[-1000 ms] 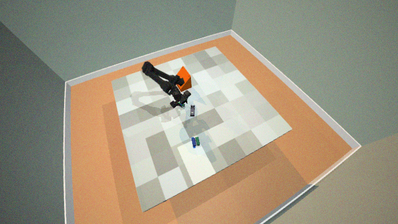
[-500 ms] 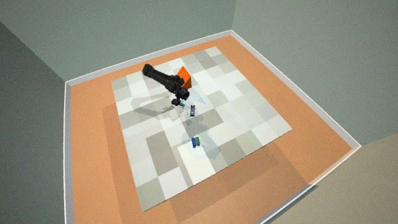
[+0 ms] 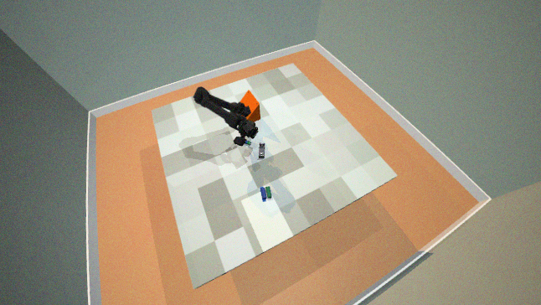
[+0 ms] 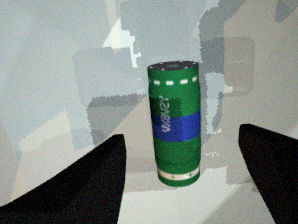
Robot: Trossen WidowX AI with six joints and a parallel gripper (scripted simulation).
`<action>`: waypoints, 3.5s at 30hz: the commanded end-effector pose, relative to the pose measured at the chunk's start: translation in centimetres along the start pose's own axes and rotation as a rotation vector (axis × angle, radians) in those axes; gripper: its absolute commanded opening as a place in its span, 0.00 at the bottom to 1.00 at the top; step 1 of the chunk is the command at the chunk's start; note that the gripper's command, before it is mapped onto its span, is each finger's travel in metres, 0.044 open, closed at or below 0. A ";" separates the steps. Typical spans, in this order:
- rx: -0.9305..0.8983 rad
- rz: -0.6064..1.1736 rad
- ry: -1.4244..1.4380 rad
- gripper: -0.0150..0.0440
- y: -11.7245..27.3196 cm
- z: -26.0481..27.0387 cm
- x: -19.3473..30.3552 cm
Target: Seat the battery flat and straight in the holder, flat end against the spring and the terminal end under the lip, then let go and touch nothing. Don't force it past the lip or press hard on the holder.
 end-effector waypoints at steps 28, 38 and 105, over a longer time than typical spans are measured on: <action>0.005 0.010 0.005 0.40 -3.2 0.1 0.2; 0.002 0.007 0.006 0.40 0.3 0.1 0.1; -0.171 0.261 -1.156 0.40 -0.2 -5.1 -12.7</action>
Point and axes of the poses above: the point midway between the two fingers, 35 mm back from their tips, its own y axis back along the fingers, its own z axis across the jaws, x = y × z, the point moved 8 cm from there along y, back along the fingers, and after that the axes turned 7 degrees about y, right-handed, at the moved point
